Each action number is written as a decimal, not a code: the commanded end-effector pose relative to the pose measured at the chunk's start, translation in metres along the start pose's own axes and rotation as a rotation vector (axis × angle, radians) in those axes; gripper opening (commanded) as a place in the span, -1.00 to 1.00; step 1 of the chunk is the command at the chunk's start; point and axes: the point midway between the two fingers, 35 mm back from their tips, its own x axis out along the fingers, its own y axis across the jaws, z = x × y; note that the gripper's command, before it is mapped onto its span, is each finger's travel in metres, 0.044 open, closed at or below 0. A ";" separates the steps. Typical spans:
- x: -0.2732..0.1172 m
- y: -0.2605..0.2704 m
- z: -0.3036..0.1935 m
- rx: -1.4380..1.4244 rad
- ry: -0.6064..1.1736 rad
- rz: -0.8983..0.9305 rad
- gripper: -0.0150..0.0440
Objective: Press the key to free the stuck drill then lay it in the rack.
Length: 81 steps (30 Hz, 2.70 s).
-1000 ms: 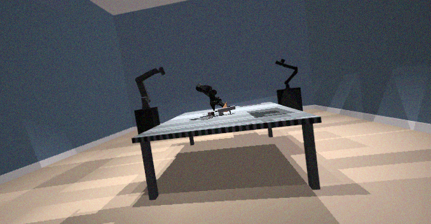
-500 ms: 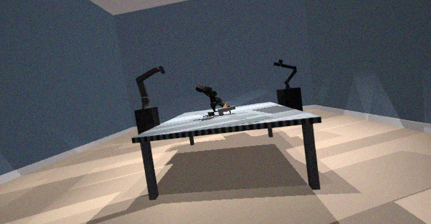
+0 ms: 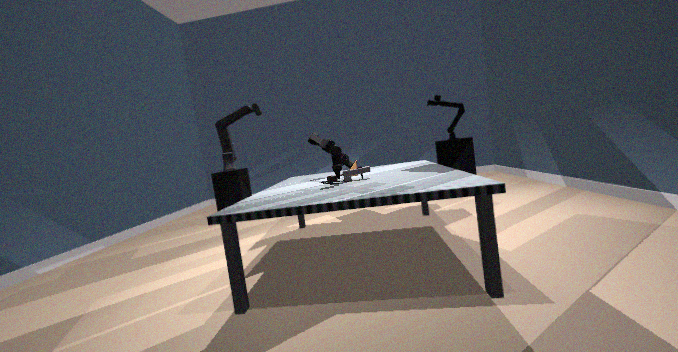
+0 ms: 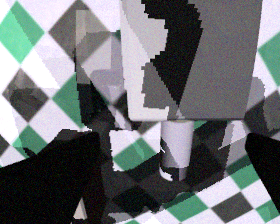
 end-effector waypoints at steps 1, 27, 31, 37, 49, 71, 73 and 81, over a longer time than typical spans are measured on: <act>0.006 0.001 0.002 -0.009 0.004 0.003 1.00; 0.010 0.001 0.003 0.000 0.001 0.002 -0.45; 0.011 0.001 0.000 -0.006 0.004 0.003 -0.49; 0.011 0.001 -0.005 -0.009 0.005 0.003 -0.49; 0.011 0.001 -0.021 -0.009 0.006 0.003 -0.49; 0.014 0.001 -0.038 -0.011 0.005 0.013 0.04; 0.014 0.001 -0.038 -0.011 0.005 0.013 0.22; 0.015 0.001 -0.034 -0.009 0.007 0.004 0.93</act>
